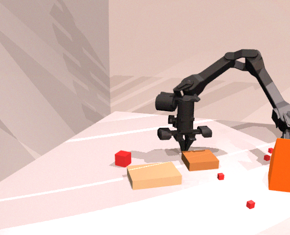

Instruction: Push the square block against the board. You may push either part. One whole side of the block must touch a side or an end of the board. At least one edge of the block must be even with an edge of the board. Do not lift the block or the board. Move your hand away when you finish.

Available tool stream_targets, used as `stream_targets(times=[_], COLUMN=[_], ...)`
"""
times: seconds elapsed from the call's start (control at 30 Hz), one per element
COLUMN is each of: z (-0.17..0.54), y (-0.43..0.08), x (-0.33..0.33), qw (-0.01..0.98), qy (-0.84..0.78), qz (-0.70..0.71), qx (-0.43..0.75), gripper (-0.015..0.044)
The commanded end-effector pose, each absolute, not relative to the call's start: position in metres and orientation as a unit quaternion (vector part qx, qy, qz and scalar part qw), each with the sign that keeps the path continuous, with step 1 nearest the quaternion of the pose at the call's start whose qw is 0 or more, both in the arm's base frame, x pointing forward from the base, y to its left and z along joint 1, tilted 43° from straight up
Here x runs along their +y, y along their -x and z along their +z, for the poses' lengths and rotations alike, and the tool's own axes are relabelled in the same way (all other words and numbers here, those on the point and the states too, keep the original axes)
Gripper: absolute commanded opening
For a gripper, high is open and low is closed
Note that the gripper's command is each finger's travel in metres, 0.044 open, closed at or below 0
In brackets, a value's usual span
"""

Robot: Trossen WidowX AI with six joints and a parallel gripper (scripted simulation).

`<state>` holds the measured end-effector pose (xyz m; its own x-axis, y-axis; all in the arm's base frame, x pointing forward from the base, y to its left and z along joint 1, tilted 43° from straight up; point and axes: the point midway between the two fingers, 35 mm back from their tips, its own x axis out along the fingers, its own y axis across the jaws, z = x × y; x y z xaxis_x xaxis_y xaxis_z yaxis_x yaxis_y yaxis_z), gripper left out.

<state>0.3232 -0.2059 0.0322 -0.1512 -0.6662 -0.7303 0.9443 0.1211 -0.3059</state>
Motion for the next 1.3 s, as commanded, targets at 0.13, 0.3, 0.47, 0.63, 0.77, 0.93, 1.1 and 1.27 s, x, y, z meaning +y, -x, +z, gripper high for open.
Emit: stream_targets(times=[0.13,0.3,0.47,0.63,0.77,0.93,1.1,1.27], z=[0.025,0.022,0.018,0.017,0.019,0.024,0.029,0.034], y=[-0.321,-0.320,-0.318,-0.318,-0.320,-0.322,-0.325,-0.328], x=[-0.199,-0.195,-0.191,-0.189,-0.192,-0.198,-0.204,-0.210], qw=[0.628,0.628,0.628,0.628,0.628,0.628,0.628,0.628], qy=[-0.172,-0.173,-0.173,-0.173,-0.173,-0.173,-0.173,-0.172], qz=[-0.641,-0.641,-0.641,-0.640,-0.640,-0.641,-0.641,-0.641], qx=[0.407,0.407,0.407,0.407,0.407,0.407,0.406,0.406], gripper=[0.0000,0.0000,0.0000,0.0000,0.0000,0.0000,0.0000,0.0000])
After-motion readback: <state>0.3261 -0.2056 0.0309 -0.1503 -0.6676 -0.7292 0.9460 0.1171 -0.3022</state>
